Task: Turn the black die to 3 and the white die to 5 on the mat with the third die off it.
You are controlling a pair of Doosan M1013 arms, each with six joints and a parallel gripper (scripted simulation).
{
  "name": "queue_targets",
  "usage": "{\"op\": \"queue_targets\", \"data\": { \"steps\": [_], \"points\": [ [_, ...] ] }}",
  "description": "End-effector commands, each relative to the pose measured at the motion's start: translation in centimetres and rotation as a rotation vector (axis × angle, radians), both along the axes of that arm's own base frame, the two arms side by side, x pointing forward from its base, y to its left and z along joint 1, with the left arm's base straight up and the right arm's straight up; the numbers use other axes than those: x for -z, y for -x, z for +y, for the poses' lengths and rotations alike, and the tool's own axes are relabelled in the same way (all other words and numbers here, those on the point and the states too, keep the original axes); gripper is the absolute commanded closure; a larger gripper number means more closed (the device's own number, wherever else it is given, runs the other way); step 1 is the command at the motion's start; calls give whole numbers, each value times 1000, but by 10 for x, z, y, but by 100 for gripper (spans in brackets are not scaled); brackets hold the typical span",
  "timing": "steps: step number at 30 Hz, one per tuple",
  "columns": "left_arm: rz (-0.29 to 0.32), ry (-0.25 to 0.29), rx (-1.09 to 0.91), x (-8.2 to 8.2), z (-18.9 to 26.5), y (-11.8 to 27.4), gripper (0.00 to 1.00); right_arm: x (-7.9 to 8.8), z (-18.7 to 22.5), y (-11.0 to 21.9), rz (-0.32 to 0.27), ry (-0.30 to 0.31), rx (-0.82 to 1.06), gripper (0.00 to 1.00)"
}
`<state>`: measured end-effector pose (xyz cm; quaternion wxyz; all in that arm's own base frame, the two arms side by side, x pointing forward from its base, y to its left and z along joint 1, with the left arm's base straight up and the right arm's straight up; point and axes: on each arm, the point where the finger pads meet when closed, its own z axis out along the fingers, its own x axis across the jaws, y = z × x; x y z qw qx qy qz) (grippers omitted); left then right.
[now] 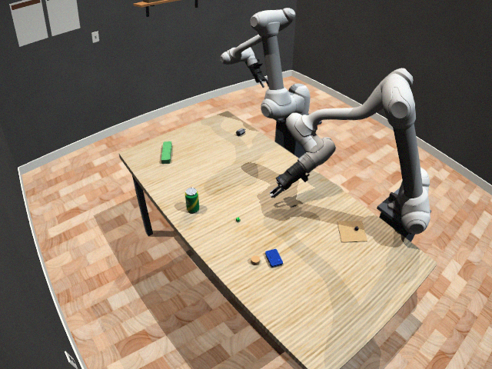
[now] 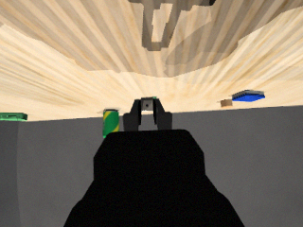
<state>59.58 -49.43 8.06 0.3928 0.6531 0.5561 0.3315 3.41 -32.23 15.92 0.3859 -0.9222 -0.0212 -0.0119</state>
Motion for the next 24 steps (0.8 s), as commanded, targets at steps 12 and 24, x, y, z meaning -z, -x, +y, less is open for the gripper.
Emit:
{"op": "queue_targets", "data": {
  "steps": [12,24],
  "points": [
    [-3,-3,3,47,0,2,66,0,-1,2,0,7,-3,0],
    [-3,-3,3,49,0,2,66,0,-1,2,0,7,-3,0]
  ]
}}
